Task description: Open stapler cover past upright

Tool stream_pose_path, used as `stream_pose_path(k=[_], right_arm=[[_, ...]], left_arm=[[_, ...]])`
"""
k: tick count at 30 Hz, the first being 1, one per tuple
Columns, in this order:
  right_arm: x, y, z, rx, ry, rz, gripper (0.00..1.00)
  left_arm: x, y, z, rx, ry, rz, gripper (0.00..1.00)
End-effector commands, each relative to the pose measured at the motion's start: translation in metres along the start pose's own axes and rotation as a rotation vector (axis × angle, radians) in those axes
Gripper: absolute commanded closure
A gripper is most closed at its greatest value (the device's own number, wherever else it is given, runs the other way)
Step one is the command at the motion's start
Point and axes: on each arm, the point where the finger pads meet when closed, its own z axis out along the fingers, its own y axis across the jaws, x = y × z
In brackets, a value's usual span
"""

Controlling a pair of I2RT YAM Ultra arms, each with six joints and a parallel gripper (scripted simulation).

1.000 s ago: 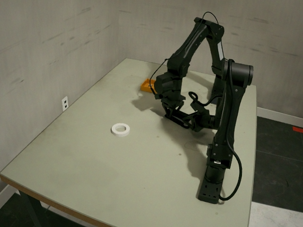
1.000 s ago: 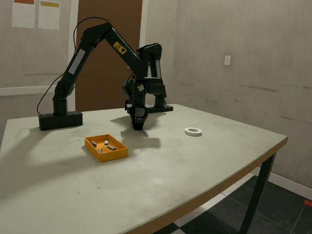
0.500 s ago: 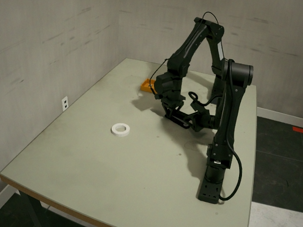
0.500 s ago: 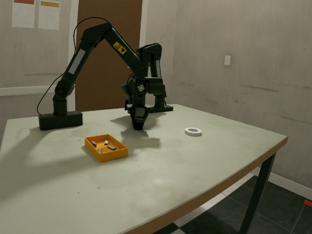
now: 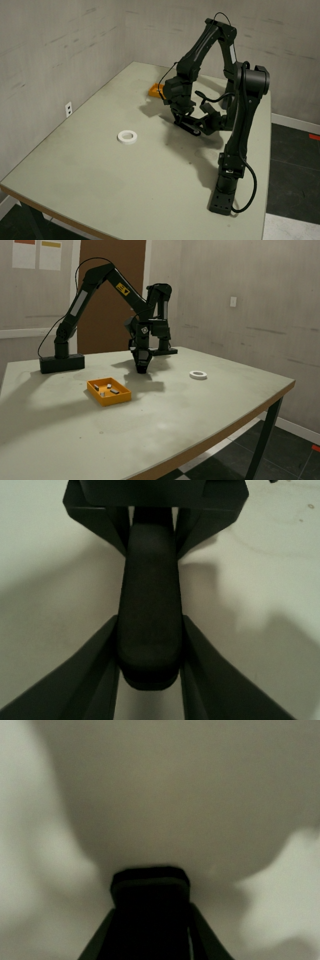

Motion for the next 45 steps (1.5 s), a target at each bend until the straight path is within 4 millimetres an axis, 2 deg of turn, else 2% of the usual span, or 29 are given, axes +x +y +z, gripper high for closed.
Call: stream_pose_path(k=[1, 10, 12, 13, 22, 24, 27, 31, 36, 37, 44, 45], right_arm=[[-0.001, 0.000, 0.001, 0.006, -0.008, -0.004, 0.69], [-0.001, 0.000, 0.001, 0.006, -0.008, -0.004, 0.69], [-0.001, 0.000, 0.001, 0.006, -0.008, -0.004, 0.46], [-0.001, 0.000, 0.001, 0.006, -0.008, -0.004, 0.43], [-0.006, -0.003, -0.012, -0.028, -0.020, -0.005, 0.43], [-0.007, -0.005, -0.016, -0.028, -0.020, -0.003, 0.43], [-0.009, 0.003, -0.028, -0.045, -0.022, -0.002, 0.43], [-0.005, 0.003, -0.039, -0.045, -0.022, -0.003, 0.43], [-0.006, 0.005, -0.035, -0.029, -0.020, 0.001, 0.43], [-0.008, 0.007, -0.039, -0.027, -0.020, 0.004, 0.43], [-0.006, 0.011, -0.100, -0.046, -0.022, 0.000, 0.43], [-0.003, 0.007, -0.097, -0.023, -0.019, -0.003, 0.43]], left_arm=[[-0.010, -0.003, 0.001, -0.011, 0.021, -0.027, 0.78], [-0.010, -0.002, 0.001, -0.018, 0.017, -0.027, 0.78], [-0.010, -0.002, 0.001, -0.018, 0.017, -0.027, 0.78], [-0.010, -0.002, 0.001, -0.018, 0.017, -0.027, 0.78], [-0.010, -0.002, 0.001, -0.018, 0.017, -0.025, 0.78], [-0.005, -0.001, 0.001, -0.016, 0.021, -0.011, 0.78], [-0.005, -0.001, 0.001, -0.016, 0.021, -0.011, 0.78], [-0.005, -0.001, 0.001, -0.016, 0.021, -0.011, 0.78], [-0.005, -0.001, 0.001, -0.016, 0.021, -0.011, 0.78], [-0.005, -0.001, 0.001, -0.016, 0.021, -0.011, 0.78], [-0.005, -0.001, 0.001, -0.016, 0.021, -0.011, 0.78], [-0.005, -0.001, 0.001, -0.016, 0.021, -0.011, 0.78]])
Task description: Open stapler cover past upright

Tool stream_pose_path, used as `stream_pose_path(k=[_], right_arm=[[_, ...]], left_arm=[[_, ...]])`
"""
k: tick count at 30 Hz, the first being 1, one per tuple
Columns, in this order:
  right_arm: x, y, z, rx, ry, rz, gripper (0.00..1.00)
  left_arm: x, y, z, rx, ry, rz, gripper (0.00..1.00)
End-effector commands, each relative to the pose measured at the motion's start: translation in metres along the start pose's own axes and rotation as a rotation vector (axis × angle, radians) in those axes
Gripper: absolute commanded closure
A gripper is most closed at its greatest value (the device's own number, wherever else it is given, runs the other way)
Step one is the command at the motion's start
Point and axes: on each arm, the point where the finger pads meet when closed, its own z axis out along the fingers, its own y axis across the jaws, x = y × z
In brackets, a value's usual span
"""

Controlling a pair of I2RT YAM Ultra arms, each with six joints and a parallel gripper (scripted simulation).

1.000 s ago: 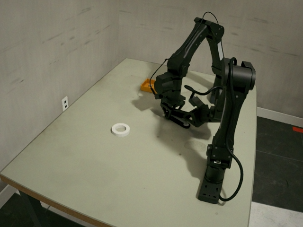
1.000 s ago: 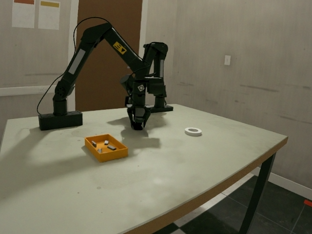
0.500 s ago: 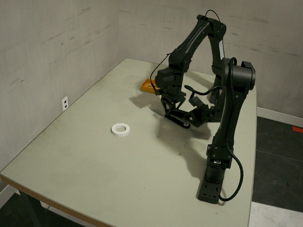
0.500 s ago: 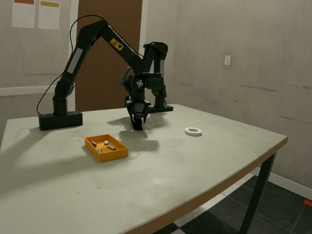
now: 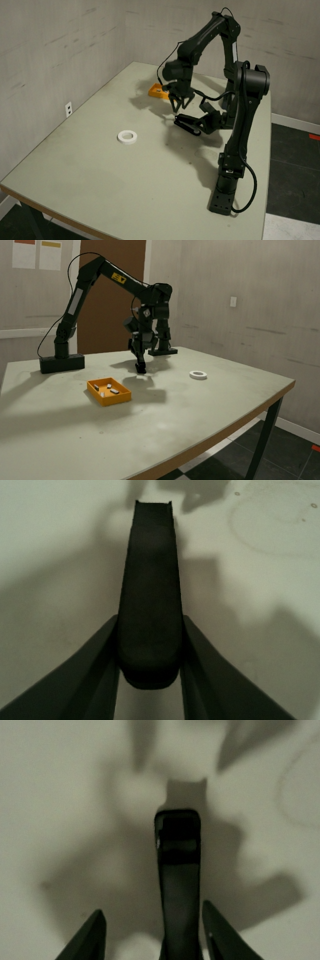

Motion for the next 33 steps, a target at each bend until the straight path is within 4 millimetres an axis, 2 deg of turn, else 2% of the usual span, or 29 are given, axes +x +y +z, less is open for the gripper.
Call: stream_pose_path(k=[1, 3, 8, 12, 15, 22, 24, 29, 33], right_arm=[[0.002, -0.010, -0.019, 0.046, -0.009, -0.005, 0.43], [0.003, -0.014, -0.010, 0.071, -0.006, -0.002, 0.43], [0.004, -0.017, -0.006, 0.084, -0.005, -0.003, 0.43], [-0.005, -0.026, -0.012, 0.103, -0.051, -0.033, 0.43], [-0.032, -0.036, -0.032, 0.105, -0.173, -0.074, 0.43], [-0.085, -0.055, -0.100, 0.020, -0.436, -0.159, 0.43], [-0.085, -0.055, -0.100, 0.020, -0.436, -0.159, 0.43], [-0.126, -0.068, -0.155, -0.054, -0.648, -0.230, 0.43], [-0.150, -0.078, -0.189, -0.099, -0.770, -0.267, 0.43]], left_arm=[[-0.004, 0.000, 0.000, -0.005, 0.000, -0.004, 0.78], [-0.004, 0.000, 0.000, -0.005, 0.000, -0.004, 0.78], [-0.004, 0.000, 0.000, -0.005, 0.000, -0.004, 0.78], [-0.004, 0.000, 0.000, -0.005, 0.000, -0.004, 0.78], [-0.004, 0.000, 0.000, -0.005, 0.000, -0.004, 0.78], [-0.004, 0.000, 0.000, -0.005, 0.000, -0.004, 0.78], [-0.004, 0.000, 0.000, -0.005, 0.000, -0.004, 0.78], [-0.004, 0.000, 0.000, -0.005, 0.000, -0.004, 0.78], [-0.004, 0.000, 0.000, -0.005, 0.000, -0.004, 0.78]])
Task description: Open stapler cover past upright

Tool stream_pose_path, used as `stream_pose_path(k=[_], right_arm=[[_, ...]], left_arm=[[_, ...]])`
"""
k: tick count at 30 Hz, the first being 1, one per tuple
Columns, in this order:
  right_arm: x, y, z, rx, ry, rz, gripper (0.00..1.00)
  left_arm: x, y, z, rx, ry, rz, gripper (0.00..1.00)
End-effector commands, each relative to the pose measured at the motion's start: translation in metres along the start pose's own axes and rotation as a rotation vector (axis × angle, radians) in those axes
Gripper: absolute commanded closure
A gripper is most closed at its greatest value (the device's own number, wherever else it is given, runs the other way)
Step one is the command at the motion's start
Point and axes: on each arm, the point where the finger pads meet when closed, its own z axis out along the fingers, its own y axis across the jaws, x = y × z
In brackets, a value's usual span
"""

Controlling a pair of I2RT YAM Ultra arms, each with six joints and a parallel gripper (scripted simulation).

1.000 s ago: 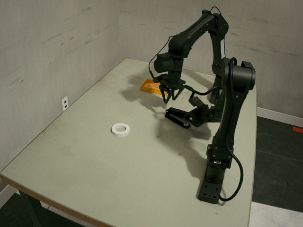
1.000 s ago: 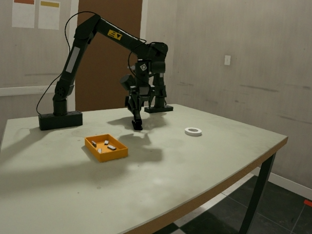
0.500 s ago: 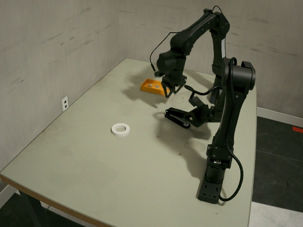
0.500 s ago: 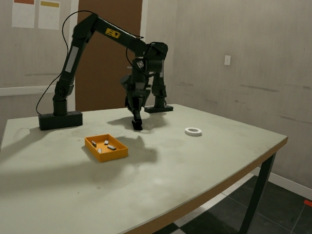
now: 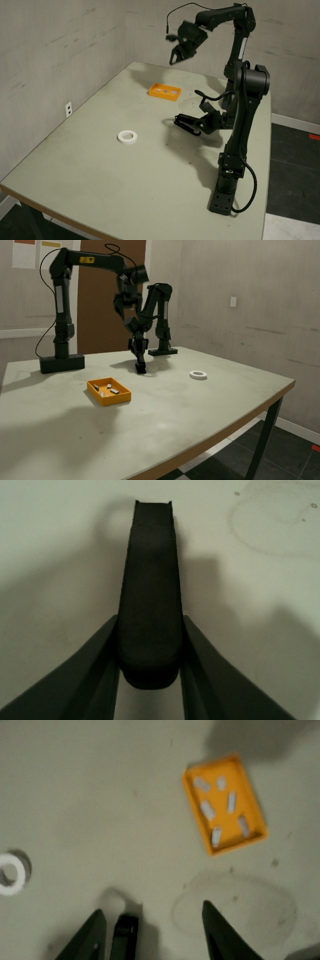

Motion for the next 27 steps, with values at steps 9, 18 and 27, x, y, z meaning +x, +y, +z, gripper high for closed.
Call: stream_pose_path(k=[9, 18, 27], right_arm=[[-0.102, -0.033, -0.035, -0.142, -0.378, -0.150, 0.43], [-0.182, -0.068, -0.072, -0.243, -0.685, -0.215, 0.43], [-0.227, -0.095, -0.086, -0.265, -0.845, -0.239, 0.43]], left_arm=[[-0.004, 0.000, 0.000, -0.005, 0.000, -0.004, 0.78], [-0.004, 0.000, 0.000, -0.005, 0.000, -0.004, 0.78], [-0.004, 0.000, 0.000, -0.005, 0.000, -0.004, 0.78]])
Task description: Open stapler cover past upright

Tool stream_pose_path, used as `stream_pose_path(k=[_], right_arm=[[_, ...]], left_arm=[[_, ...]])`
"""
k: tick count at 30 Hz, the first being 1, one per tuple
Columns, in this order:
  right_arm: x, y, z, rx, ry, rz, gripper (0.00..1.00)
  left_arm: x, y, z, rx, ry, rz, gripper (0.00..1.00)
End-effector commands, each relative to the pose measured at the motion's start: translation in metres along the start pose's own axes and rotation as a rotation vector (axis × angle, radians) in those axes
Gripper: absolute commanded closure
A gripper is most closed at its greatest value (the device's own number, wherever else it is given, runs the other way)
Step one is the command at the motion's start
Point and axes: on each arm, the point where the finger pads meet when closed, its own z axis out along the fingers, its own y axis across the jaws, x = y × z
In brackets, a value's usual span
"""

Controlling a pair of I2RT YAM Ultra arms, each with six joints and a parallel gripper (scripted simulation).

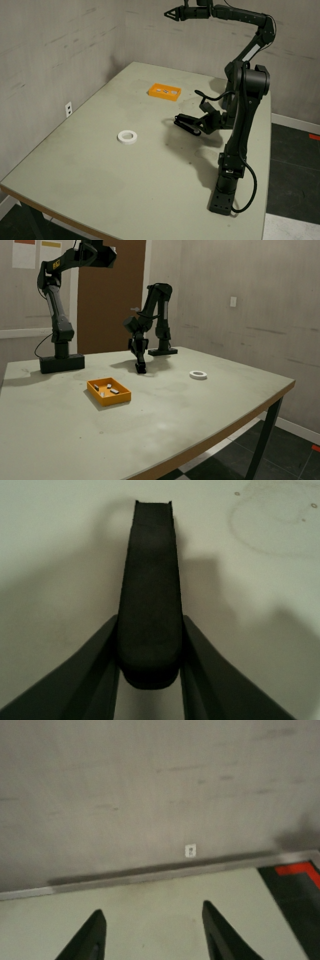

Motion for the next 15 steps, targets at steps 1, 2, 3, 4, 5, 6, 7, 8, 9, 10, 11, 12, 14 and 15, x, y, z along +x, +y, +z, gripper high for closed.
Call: stream_pose_path(k=[1, 2, 3, 4, 5, 6, 7, 8, 9, 10, 11, 12, 14, 15], right_arm=[[-0.020, -0.003, 0.008, -0.108, -0.116, -0.042, 0.43], [-0.023, -0.008, 0.010, -0.105, -0.128, -0.045, 0.43], [-0.024, -0.011, 0.014, -0.102, -0.133, -0.048, 0.43], [-0.032, -0.015, 0.014, -0.100, -0.155, -0.048, 0.43], [-0.035, -0.019, 0.015, -0.097, -0.164, -0.050, 0.43], [-0.038, -0.024, 0.017, -0.092, -0.176, -0.052, 0.43], [-0.040, -0.028, 0.018, -0.088, -0.183, -0.054, 0.43], [-0.041, -0.030, 0.019, -0.084, -0.187, -0.054, 0.43], [-0.041, -0.033, 0.020, -0.080, -0.189, -0.055, 0.43], [-0.042, -0.035, 0.021, -0.076, -0.190, -0.055, 0.43], [-0.041, -0.037, 0.022, -0.068, -0.188, -0.054, 0.43], [-0.037, -0.040, 0.023, -0.054, -0.172, -0.053, 0.43], [-0.037, -0.041, 0.023, -0.052, -0.169, -0.045, 0.43], [-0.037, -0.041, 0.023, -0.052, -0.169, -0.045, 0.43]], left_arm=[[-0.004, 0.000, 0.000, -0.005, 0.000, -0.004, 0.78], [-0.004, 0.000, 0.000, -0.005, 0.000, -0.004, 0.78], [-0.004, 0.000, 0.000, -0.005, 0.000, -0.004, 0.78], [-0.004, 0.000, 0.000, -0.005, 0.000, -0.004, 0.78], [-0.004, 0.000, 0.000, -0.005, 0.000, -0.004, 0.78], [-0.004, 0.000, 0.000, -0.005, 0.000, -0.004, 0.78], [-0.004, 0.000, 0.000, -0.005, 0.000, -0.004, 0.78], [-0.004, 0.000, 0.000, -0.005, 0.000, -0.004, 0.78], [-0.004, 0.000, 0.000, -0.005, 0.000, -0.004, 0.78], [-0.004, 0.000, 0.000, -0.005, 0.000, -0.004, 0.78], [-0.004, 0.000, 0.000, -0.005, 0.000, -0.004, 0.78], [-0.004, 0.000, 0.000, -0.005, 0.000, -0.004, 0.78], [-0.004, 0.000, 0.000, -0.005, 0.000, -0.004, 0.78], [-0.004, 0.000, 0.000, -0.005, 0.000, -0.004, 0.78]])
